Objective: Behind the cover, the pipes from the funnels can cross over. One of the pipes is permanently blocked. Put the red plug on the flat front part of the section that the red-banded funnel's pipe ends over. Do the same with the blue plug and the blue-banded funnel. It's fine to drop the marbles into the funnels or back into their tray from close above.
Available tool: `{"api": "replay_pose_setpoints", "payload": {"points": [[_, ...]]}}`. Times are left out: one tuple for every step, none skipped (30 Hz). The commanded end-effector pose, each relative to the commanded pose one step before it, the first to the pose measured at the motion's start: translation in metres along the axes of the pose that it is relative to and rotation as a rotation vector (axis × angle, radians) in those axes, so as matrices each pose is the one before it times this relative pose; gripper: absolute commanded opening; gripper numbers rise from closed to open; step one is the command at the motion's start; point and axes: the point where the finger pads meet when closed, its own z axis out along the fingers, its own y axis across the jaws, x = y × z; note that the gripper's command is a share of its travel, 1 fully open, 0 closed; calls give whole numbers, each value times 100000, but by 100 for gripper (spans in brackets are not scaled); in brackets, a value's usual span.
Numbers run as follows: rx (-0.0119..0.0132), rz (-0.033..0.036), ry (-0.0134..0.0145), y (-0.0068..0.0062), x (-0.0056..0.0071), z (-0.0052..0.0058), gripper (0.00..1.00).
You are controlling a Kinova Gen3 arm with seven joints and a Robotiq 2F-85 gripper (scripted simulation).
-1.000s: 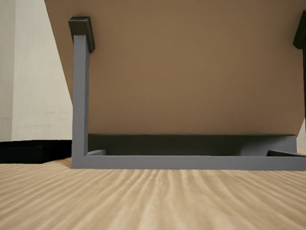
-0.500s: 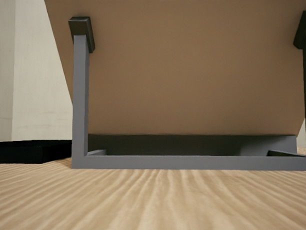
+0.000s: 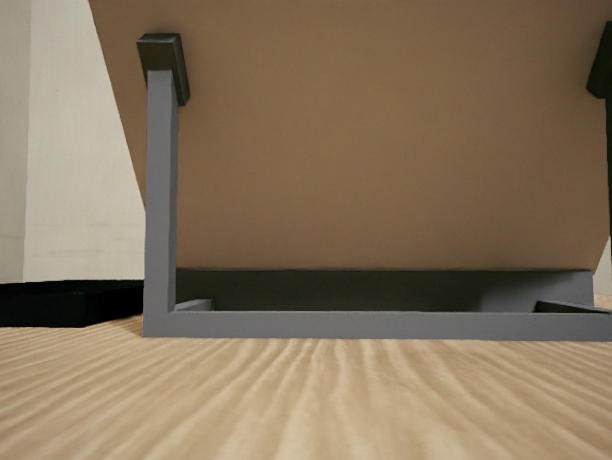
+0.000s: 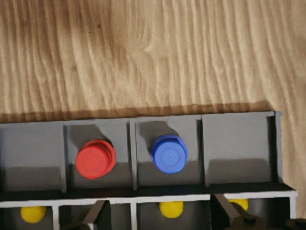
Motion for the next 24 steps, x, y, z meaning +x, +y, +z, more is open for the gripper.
{"api": "replay_pose_setpoints", "payload": {"points": [[301, -334, 875, -3534, -2640, -5490, 65], [0, 0, 0, -539, -408, -800, 65], [0, 0, 0, -569, -412, -842, 65], [0, 0, 0, -538, -372, -807, 65], [0, 0, 0, -523, -361, -798, 65], [0, 0, 0, -515, -362, -804, 65], [0, 0, 0, -210, -150, -335, 65], [0, 0, 0, 0, 0, 0, 65], [0, 0, 0, 0, 0, 0, 65], [0, 0, 0, 0, 0, 0, 65], [0, 0, 0, 0, 0, 0, 65], [0, 0, 0, 0, 0, 0, 65], [-376, -156, -1253, -221, -191, -422, 65], [0, 0, 0, 0, 0, 0, 65], [0, 0, 0, 0, 0, 0, 65], [0, 0, 0, 0, 0, 0, 65], [0, 0, 0, 0, 0, 0, 65], [0, 0, 0, 0, 0, 0, 65], [0, 0, 0, 0, 0, 0, 65], [0, 0, 0, 0, 0, 0, 65], [0, 0, 0, 0, 0, 0, 65], [0, 0, 0, 0, 0, 0, 65], [0, 0, 0, 0, 0, 0, 65], [0, 0, 0, 0, 0, 0, 65]]}}
